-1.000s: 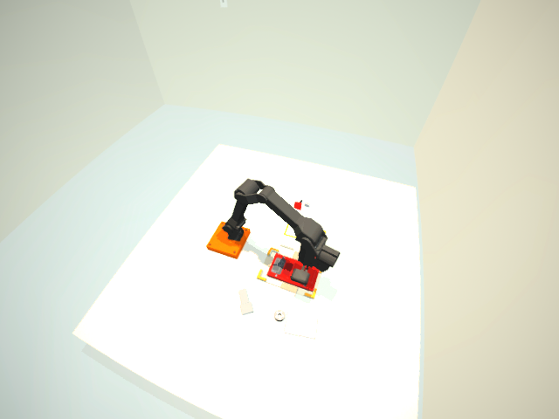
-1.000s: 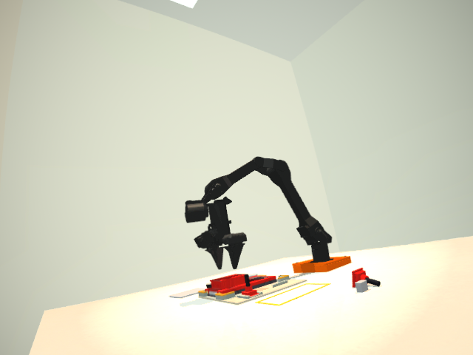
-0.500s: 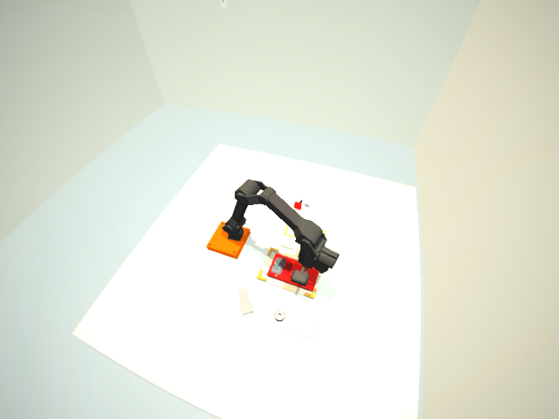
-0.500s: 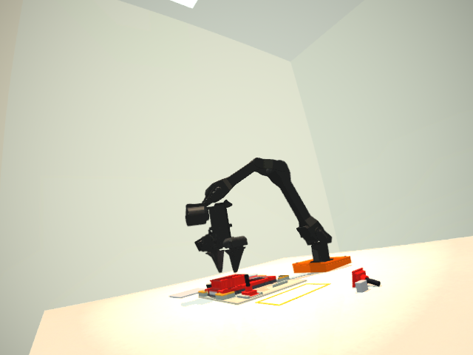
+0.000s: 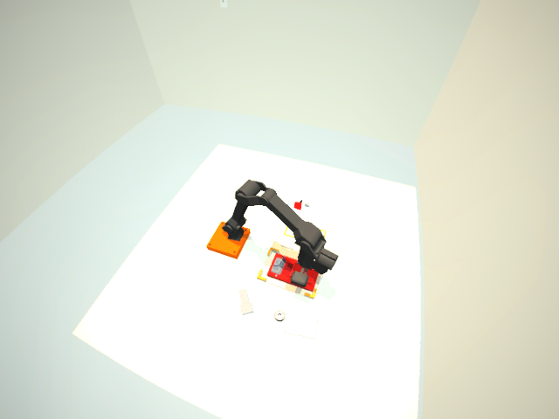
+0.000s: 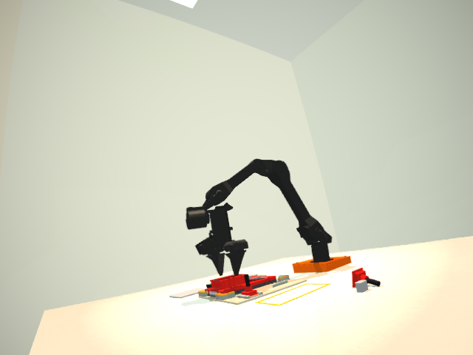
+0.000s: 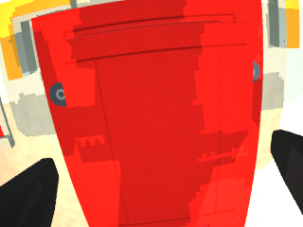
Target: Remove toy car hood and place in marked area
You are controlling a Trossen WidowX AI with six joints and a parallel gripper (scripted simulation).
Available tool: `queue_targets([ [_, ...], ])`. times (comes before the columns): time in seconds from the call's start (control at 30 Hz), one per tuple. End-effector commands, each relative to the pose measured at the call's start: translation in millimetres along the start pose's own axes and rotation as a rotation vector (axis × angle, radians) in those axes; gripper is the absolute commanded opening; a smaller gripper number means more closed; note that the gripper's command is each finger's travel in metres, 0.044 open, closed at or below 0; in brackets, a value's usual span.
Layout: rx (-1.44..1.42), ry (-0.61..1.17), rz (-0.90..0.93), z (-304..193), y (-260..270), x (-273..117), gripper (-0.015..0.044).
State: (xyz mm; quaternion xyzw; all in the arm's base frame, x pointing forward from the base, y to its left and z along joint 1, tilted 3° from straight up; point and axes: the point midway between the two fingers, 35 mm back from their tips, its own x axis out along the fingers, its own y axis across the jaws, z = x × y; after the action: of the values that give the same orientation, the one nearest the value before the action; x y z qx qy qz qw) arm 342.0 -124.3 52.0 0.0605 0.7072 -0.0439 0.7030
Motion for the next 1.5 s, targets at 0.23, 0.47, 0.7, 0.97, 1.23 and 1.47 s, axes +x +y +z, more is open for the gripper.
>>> queue_targets([
  [0.23, -0.003, 0.001, -0.003, -1, -1, 6, 0.044],
  [0.47, -0.003, 0.001, -0.003, 0, -1, 9, 0.044],
  [0.7, -0.003, 0.001, -0.003, 0, -1, 13, 0.044],
  [0.97, -0.003, 0.001, -0.003, -1, -1, 17, 0.044],
  [1.23, -0.003, 0.001, -0.003, -1, -1, 21, 0.044],
  [1.47, -0.001, 0.001, 0.0, 0, 0, 19, 0.0315],
])
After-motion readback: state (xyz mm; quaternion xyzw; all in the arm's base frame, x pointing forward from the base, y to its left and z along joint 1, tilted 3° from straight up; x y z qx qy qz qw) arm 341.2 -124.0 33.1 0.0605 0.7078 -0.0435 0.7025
